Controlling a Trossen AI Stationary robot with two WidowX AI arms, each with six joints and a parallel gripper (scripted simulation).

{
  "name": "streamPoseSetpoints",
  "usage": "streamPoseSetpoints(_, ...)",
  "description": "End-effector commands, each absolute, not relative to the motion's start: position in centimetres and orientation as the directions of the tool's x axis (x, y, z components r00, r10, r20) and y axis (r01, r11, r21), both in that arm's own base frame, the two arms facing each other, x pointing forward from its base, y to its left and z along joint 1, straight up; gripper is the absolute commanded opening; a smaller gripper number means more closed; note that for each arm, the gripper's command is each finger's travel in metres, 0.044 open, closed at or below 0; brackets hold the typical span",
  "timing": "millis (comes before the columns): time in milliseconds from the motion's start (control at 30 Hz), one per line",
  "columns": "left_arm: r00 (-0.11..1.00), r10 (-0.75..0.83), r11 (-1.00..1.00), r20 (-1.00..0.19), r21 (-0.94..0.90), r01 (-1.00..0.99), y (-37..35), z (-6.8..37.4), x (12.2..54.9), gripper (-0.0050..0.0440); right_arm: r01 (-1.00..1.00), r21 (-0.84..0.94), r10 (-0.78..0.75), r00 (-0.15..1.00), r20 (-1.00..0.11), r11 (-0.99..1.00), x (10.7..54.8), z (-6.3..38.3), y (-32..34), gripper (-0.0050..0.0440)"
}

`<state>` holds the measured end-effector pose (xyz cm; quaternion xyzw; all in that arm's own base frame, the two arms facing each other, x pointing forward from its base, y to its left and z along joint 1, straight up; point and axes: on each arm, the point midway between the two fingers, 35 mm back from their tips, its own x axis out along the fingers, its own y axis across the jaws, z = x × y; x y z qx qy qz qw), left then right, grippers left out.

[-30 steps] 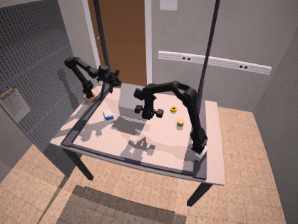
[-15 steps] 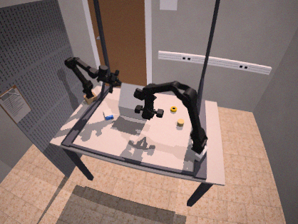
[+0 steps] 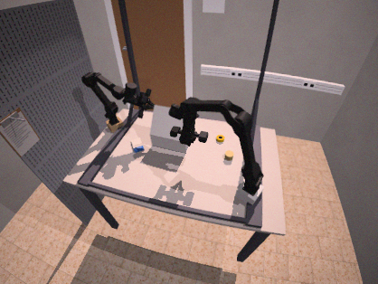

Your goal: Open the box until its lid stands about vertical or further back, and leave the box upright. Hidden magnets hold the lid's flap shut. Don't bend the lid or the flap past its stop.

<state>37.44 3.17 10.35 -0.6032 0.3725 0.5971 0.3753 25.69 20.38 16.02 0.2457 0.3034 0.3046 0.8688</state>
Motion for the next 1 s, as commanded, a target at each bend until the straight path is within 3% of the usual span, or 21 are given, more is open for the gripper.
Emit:
streamPoseSetpoints(0, 0.023, 0.002, -0.442, -1.0, -0.022, -0.897, 3.2, 11.0, 37.5, -0.005, -0.395, 0.612, 0.684, 0.639, -0.354, 0.685, 25.9, 17.0, 20.5, 0.0004)
streamPoseSetpoints(133, 0.014, 0.014, -0.443, -1.0, -0.019, -0.896, 3.0, 10.7, 37.2, -0.005, -0.395, 0.612, 0.684, 0.639, -0.354, 0.685, 25.9, 17.0, 20.5, 0.0004)
streamPoseSetpoints(367, 0.139, 0.339, -0.418, -0.93, -0.281, -0.864, -2.3, 13.2, 34.5, -0.005, -0.395, 0.612, 0.684, 0.639, -0.354, 0.685, 25.9, 17.0, 20.5, 0.0004)
streamPoseSetpoints(433, 0.139, 0.339, -0.418, -0.93, -0.281, -0.864, -2.3, 13.2, 34.5, -0.005, -0.395, 0.612, 0.684, 0.639, -0.354, 0.685, 25.9, 17.0, 20.5, 0.0004)
streamPoseSetpoints(600, 0.338, 0.511, -0.339, -0.79, -0.546, -0.766, -5.8, 15.7, 32.1, -0.005, -0.395, 0.612, 0.684, 0.639, -0.354, 0.685, 25.9, 17.0, 20.5, 0.0004)
streamPoseSetpoints(700, 0.403, 0.541, -0.311, -0.738, -0.621, -0.72, -6.7, 16.5, 31.3, -0.005, -0.395, 0.612, 0.684, 0.639, -0.354, 0.685, 25.9, 17.0, 20.5, 0.0004)
streamPoseSetpoints(967, 0.4, 0.543, -0.309, -0.738, -0.619, -0.722, -6.8, 16.4, 31.5, -0.005, -0.395, 0.612, 0.684, 0.639, -0.354, 0.685, 25.9, 17.0, 20.5, 0.0004)
